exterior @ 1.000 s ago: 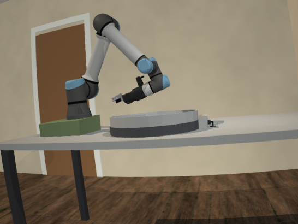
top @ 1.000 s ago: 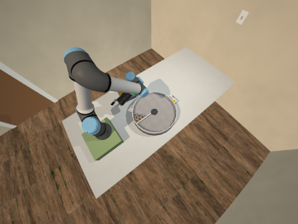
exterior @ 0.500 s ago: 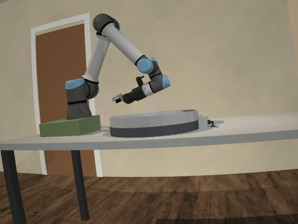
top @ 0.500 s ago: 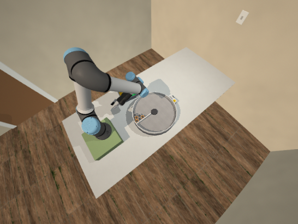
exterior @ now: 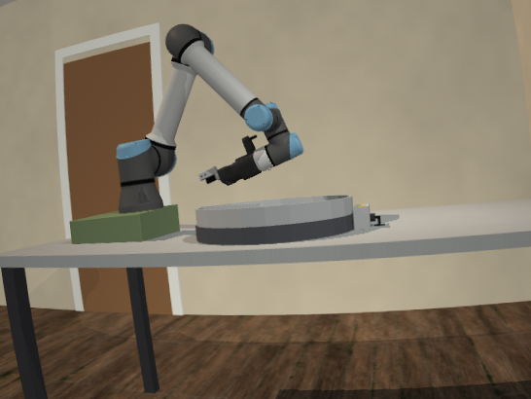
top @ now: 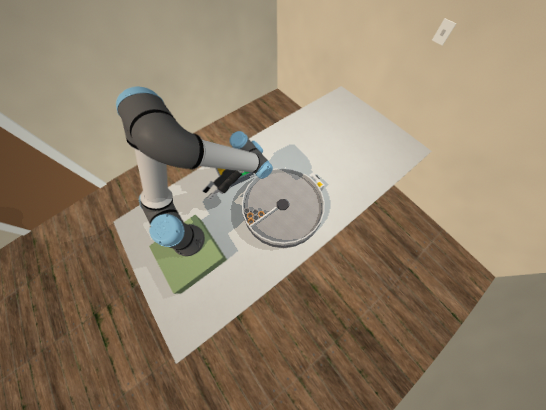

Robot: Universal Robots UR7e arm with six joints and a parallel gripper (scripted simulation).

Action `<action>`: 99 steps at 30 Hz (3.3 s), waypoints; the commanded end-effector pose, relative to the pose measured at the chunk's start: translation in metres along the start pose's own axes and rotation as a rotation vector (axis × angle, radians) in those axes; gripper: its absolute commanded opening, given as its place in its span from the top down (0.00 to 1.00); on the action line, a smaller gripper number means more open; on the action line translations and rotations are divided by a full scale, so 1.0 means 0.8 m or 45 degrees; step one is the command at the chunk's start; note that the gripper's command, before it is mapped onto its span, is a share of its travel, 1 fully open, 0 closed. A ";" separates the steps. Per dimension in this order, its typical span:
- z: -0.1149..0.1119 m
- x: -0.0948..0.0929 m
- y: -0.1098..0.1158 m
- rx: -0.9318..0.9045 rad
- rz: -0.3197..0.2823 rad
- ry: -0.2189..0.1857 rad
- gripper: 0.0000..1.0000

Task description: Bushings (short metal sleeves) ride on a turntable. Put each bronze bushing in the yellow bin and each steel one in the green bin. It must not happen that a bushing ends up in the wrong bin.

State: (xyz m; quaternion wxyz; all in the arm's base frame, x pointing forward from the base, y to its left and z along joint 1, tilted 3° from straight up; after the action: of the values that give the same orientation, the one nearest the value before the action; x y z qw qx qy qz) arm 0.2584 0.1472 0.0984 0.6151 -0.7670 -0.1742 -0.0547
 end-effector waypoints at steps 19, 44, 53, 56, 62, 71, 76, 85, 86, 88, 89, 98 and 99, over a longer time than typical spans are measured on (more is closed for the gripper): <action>0.000 0.000 0.000 0.000 -0.001 0.000 0.00; -0.024 0.073 -0.031 0.000 -0.001 0.000 0.00; -0.040 0.122 -0.051 0.000 -0.001 0.000 0.00; -0.048 0.146 -0.061 0.000 -0.001 0.000 0.00; -0.060 0.182 -0.076 0.000 -0.001 0.000 0.00; -0.080 0.243 -0.102 0.000 -0.001 0.000 0.00; -0.092 0.279 -0.117 0.000 -0.001 0.000 0.00; -0.104 0.316 -0.132 0.000 -0.001 0.000 0.00; -0.108 0.328 -0.137 0.000 -0.001 0.000 0.00; -0.117 0.352 -0.147 0.000 -0.001 0.000 0.00; -0.120 0.363 -0.152 0.000 -0.001 0.000 0.00; -0.121 0.364 -0.152 0.000 -0.001 0.000 0.00; -0.121 0.364 -0.152 0.000 -0.001 0.000 0.00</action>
State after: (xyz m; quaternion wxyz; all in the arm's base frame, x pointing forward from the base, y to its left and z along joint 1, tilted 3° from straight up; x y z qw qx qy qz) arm 0.5005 0.1348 0.3193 0.6151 -0.7669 -0.1746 -0.0554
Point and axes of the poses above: the point where the finger pads meet when closed, its own x axis back along the fingers, its own z axis across the jaws, y = z × x, the point moved 7 cm from there along x, back along the fingers, and after that the axes turned 1 degree about x, right-handed, at the moved point
